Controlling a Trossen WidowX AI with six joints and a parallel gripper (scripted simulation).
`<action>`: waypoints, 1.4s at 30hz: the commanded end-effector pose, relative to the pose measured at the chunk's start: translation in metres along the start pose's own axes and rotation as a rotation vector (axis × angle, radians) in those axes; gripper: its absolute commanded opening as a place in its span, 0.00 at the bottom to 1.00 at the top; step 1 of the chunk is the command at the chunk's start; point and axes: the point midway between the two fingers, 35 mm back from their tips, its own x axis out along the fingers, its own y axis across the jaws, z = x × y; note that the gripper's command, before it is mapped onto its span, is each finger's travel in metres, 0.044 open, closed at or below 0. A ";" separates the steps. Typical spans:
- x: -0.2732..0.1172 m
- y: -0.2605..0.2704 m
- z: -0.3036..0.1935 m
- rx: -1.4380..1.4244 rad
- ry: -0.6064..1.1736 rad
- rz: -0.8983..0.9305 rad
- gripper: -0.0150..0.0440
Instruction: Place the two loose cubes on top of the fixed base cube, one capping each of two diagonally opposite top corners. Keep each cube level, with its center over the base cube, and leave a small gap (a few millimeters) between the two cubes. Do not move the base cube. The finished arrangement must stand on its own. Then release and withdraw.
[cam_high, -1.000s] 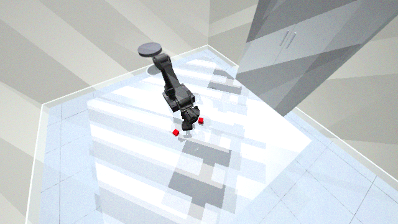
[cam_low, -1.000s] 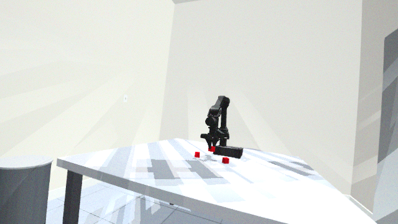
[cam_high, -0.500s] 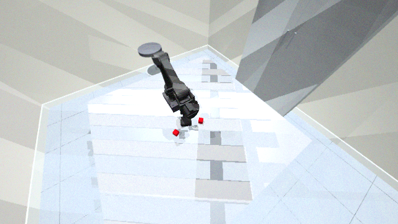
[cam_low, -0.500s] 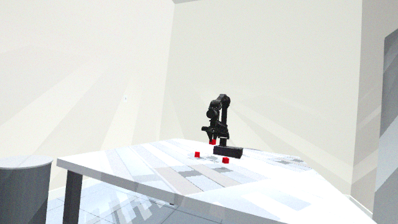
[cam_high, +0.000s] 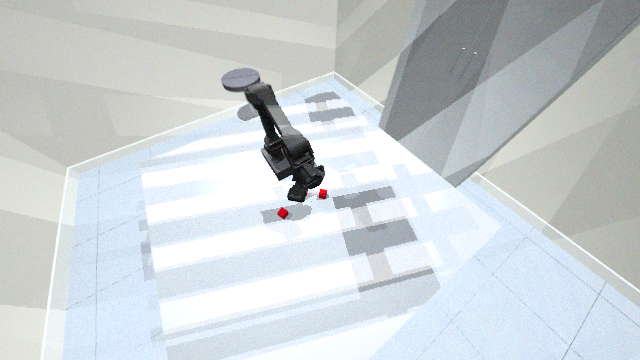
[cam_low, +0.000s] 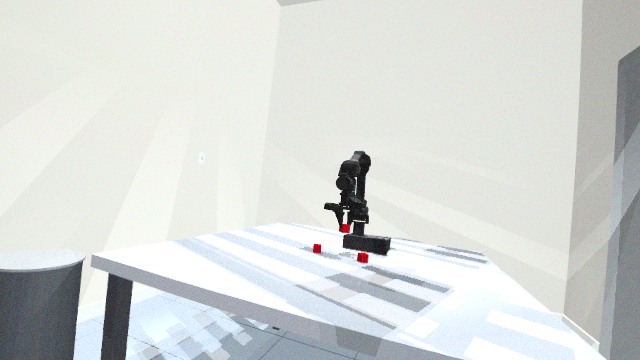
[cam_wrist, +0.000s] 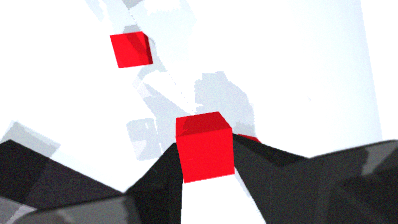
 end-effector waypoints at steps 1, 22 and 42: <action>0.002 0.002 0.006 0.131 -0.002 -0.001 0.43; 0.012 0.018 0.032 0.769 -0.005 0.002 0.43; 0.023 0.036 0.054 1.378 -0.005 0.006 0.43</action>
